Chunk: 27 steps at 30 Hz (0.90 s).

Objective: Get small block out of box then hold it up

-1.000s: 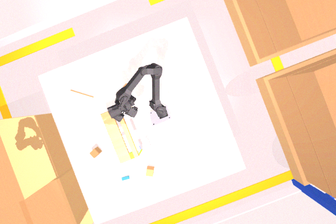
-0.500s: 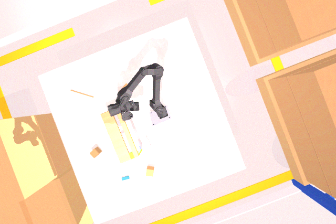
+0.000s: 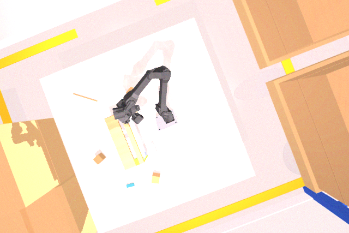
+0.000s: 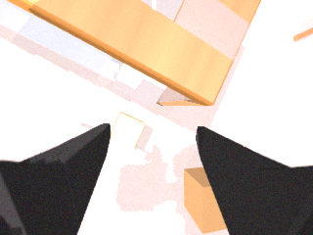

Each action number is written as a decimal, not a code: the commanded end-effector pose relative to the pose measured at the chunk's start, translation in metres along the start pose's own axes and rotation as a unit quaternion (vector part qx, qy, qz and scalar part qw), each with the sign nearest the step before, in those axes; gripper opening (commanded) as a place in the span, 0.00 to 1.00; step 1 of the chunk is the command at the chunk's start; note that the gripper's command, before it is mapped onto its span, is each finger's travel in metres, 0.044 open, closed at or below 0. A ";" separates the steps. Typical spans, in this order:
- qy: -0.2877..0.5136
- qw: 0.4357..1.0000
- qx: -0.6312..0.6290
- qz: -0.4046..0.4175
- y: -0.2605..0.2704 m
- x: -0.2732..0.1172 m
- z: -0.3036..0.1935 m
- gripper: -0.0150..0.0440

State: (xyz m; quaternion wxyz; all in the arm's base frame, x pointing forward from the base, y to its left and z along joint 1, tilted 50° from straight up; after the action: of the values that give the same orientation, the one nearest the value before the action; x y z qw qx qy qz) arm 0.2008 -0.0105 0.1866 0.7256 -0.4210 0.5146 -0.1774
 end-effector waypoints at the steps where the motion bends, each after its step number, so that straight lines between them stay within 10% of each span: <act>1: 0.012 0.893 0.451 0.007 0.006 0.019 -0.011 0.74; 27: 0.004 0.367 0.930 -0.003 0.005 0.036 -0.020 0.74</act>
State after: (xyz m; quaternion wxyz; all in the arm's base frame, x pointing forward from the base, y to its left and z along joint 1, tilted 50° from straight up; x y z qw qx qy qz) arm 0.2013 -0.0295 0.1718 0.8148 0.1959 0.2507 -0.4846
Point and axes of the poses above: the point midway between the two fingers, 35 mm back from their tips, its own x axis out along the fingers, its own y axis across the jaws, z = x × y, the point moved 7 cm from there along -x, back along the fingers, and after that the axes turned 14 degrees about x, right-handed, at the moved point
